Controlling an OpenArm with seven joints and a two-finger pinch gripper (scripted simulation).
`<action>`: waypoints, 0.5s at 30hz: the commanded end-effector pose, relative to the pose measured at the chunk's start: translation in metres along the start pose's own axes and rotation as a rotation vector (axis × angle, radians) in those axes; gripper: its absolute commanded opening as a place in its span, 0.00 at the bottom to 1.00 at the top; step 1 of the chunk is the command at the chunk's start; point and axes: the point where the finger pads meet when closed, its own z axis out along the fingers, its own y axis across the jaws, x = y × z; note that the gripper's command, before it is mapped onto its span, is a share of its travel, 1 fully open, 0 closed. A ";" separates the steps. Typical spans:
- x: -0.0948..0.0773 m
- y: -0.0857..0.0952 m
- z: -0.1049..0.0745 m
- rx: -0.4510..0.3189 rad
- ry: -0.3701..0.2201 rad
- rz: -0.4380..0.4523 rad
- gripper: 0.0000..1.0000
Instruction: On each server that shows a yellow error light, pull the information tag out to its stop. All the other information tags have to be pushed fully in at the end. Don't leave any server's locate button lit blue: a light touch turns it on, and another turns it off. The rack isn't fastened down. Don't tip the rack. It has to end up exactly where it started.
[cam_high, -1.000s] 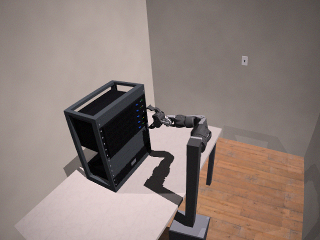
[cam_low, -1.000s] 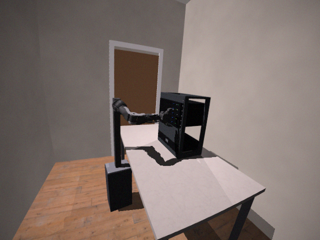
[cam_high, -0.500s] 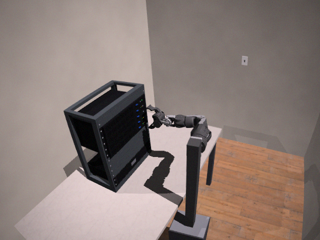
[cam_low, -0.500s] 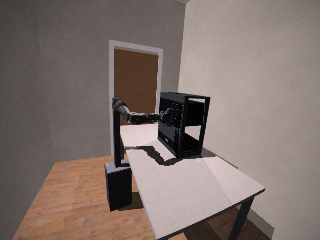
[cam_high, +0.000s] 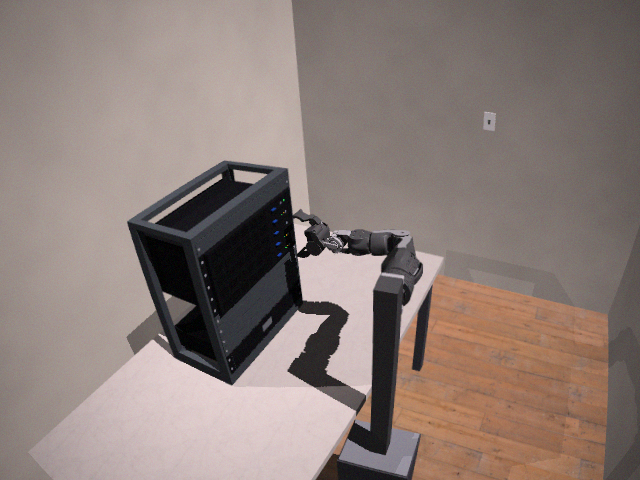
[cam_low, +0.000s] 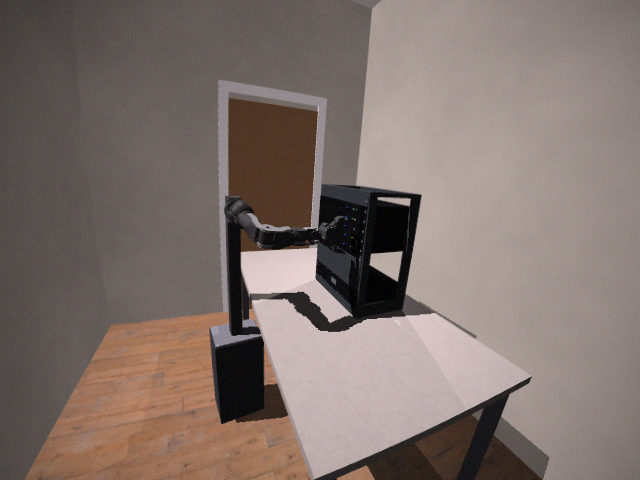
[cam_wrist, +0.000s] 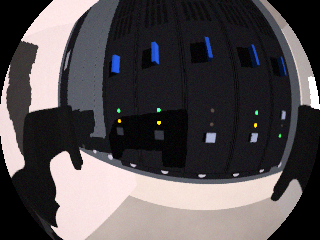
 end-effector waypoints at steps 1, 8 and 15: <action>-0.001 0.000 0.000 0.004 -0.003 0.000 1.00; 0.000 0.011 0.000 0.003 0.000 0.000 1.00; -0.003 0.044 -0.001 0.004 -0.002 0.000 1.00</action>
